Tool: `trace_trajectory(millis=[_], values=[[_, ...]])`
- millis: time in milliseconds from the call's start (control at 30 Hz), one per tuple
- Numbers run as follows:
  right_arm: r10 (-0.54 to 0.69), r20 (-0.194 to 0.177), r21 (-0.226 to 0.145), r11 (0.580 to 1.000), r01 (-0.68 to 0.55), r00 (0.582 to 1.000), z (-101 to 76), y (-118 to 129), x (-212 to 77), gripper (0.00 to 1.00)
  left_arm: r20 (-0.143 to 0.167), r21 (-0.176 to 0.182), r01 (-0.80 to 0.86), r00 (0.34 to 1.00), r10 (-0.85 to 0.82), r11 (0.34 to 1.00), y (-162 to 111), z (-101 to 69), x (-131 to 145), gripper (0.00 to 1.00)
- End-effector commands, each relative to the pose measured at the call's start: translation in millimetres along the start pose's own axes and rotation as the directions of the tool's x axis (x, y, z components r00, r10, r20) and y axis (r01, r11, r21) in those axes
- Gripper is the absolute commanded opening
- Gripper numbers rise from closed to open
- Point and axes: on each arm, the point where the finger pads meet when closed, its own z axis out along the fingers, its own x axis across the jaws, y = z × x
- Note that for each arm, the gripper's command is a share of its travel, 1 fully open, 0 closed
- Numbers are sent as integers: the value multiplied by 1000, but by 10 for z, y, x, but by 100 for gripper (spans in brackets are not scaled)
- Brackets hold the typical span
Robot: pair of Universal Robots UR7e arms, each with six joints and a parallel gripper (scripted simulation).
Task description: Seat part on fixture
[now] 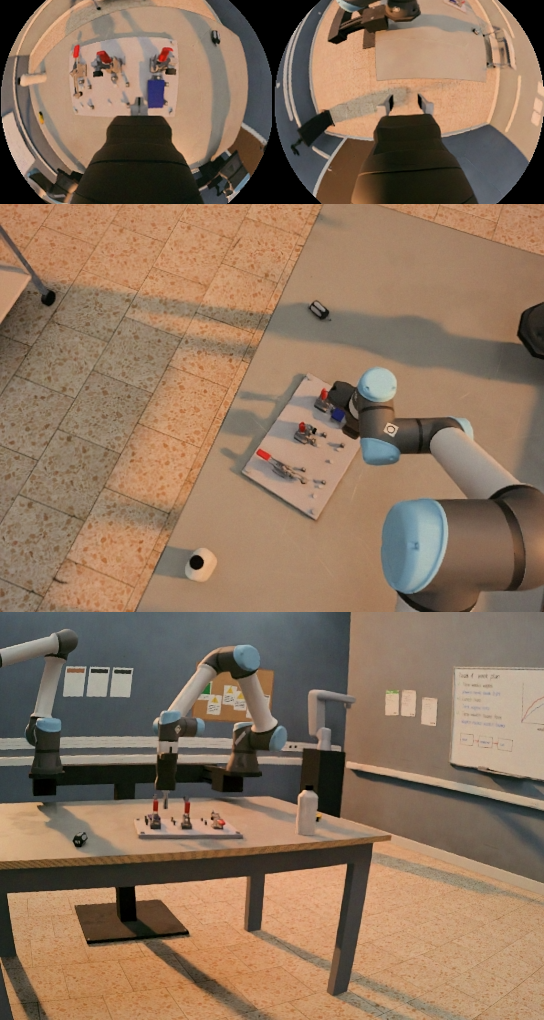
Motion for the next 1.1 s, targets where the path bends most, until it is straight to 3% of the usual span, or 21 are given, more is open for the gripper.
trace_trajectory(millis=[0, 467, 1067], values=[[1, -1, 1, 1000, -1, 1000, 3, -13, -8, 100, -1, 1, -1, 1000, 1, 1000, -111, -2, -61, 0], [1, -1, 1, 1000, -1, 1000, 3, -13, -8, 100, 0, 0, -2, 1000, 2, 1000, -114, 27, -74, 0], [1, -1, 1, 1000, -1, 1000, 3, -13, -8, 100, 2, 0, -2, 1000, 2, 1000, -108, 320, -82, 0]])
